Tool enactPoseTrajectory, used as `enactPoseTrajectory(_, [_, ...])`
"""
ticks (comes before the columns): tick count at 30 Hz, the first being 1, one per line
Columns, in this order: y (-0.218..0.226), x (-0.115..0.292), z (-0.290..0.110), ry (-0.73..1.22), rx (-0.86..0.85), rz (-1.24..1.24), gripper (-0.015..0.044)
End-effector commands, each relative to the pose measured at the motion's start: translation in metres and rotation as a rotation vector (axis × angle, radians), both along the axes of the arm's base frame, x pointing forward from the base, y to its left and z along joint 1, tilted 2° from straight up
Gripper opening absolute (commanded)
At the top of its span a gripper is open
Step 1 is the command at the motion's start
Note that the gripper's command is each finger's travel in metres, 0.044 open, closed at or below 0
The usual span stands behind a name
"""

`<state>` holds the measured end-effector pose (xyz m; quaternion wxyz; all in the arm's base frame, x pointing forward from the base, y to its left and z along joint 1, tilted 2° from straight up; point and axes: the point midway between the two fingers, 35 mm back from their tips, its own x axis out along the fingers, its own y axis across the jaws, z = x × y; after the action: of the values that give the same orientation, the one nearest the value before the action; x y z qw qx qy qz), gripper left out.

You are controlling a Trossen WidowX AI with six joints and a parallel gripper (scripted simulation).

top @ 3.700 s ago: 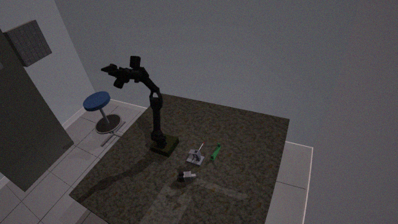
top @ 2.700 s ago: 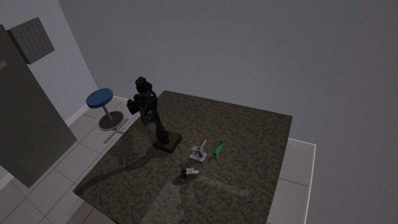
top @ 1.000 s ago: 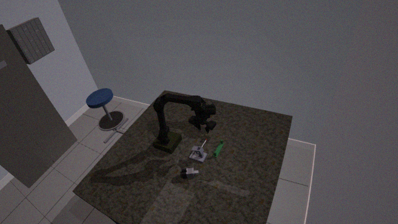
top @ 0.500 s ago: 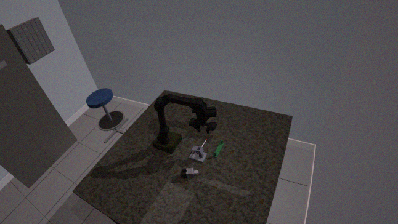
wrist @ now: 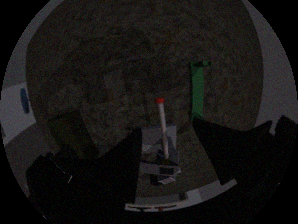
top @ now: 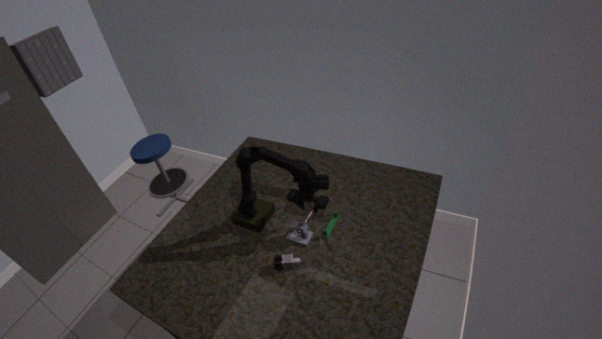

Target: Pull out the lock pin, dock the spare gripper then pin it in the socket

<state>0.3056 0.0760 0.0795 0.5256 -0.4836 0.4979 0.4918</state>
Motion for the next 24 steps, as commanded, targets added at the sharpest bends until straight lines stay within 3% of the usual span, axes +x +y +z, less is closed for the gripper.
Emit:
enactPoseTrajectory(1, [0.001, -0.002, -0.011, 0.014, 0.001, 0.007, 0.03])
enactPoseTrajectory(24, [0.003, -0.001, -0.049, 0.014, 0.001, 0.007, 0.03])
